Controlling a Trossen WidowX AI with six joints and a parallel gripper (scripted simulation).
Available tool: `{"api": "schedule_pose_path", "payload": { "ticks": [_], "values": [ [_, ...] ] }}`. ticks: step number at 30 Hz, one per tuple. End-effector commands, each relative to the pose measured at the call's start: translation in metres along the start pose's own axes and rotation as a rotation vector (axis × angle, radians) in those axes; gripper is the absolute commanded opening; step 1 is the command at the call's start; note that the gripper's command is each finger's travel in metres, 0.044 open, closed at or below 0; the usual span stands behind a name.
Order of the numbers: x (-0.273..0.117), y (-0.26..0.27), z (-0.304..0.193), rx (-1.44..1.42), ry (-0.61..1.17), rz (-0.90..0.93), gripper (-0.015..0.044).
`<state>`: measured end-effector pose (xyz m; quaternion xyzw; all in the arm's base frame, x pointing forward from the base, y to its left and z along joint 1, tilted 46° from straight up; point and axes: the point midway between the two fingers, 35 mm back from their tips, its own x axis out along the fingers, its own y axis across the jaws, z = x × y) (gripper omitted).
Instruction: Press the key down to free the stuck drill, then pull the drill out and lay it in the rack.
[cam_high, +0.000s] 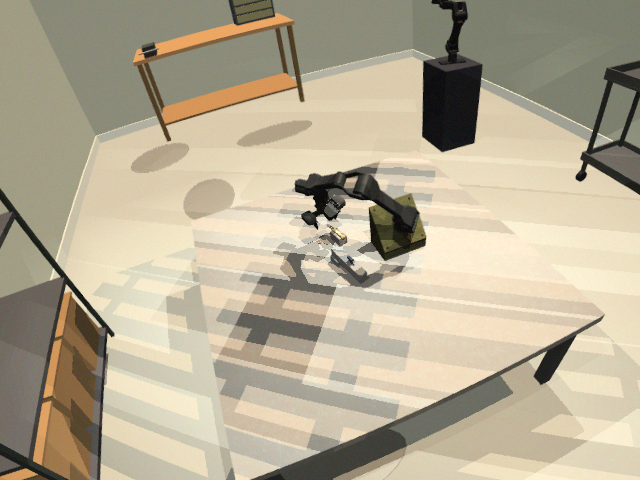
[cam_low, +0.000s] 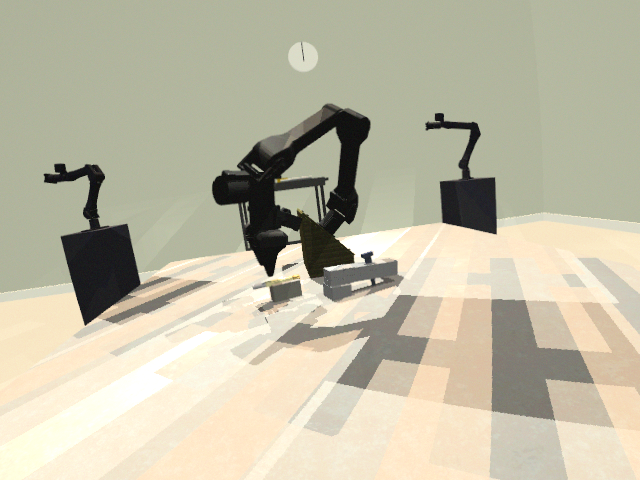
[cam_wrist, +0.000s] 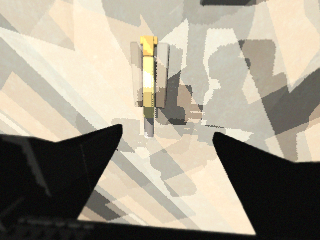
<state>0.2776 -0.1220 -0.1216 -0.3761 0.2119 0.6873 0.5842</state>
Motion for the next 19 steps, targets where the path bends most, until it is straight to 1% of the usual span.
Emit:
{"api": "schedule_pose_path", "payload": {
  "ticks": [1,4,10,19],
  "values": [
    [-0.005,-0.032,0.007,-0.012,0.082,0.006,0.044],
    [-0.012,-0.049,0.015,0.011,0.142,0.011,0.044],
    [-0.017,-0.106,0.04,-0.014,0.25,-0.041,0.044],
    [-0.023,-0.189,0.105,-0.063,0.347,-0.18,0.044]
  ]
}}
